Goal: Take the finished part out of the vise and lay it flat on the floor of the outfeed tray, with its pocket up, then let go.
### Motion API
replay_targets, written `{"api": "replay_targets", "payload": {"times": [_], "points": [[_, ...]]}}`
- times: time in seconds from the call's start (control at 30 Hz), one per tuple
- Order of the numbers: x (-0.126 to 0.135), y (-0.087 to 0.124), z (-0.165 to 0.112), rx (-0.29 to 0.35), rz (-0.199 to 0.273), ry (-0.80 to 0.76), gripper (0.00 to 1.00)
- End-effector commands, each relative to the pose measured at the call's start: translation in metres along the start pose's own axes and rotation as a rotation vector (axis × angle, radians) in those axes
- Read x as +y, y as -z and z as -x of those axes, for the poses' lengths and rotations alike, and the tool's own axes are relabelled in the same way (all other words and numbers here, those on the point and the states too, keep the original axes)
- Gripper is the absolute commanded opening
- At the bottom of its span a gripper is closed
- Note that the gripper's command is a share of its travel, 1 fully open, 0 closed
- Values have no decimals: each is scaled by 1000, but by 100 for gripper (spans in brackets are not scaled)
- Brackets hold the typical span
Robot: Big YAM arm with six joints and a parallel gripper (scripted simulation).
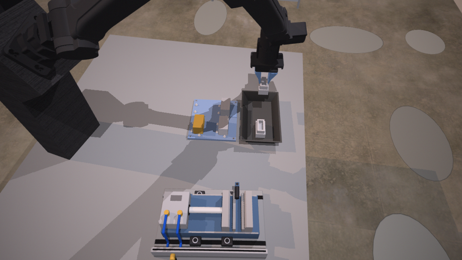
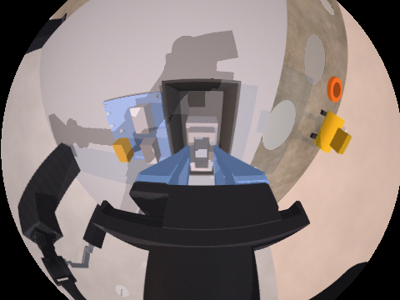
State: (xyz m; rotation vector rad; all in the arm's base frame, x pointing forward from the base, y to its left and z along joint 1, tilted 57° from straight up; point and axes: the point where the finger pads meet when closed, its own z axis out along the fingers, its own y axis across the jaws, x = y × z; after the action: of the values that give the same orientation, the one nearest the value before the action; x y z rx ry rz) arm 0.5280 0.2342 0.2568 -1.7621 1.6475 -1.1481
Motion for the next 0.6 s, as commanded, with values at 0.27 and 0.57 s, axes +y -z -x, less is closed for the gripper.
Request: {"api": "replay_targets", "payload": {"times": [0.27,0.57], "points": [[-7,23,13,-33,-22,-1,0],[-6,24,14,-33,-22,1,0]]}}
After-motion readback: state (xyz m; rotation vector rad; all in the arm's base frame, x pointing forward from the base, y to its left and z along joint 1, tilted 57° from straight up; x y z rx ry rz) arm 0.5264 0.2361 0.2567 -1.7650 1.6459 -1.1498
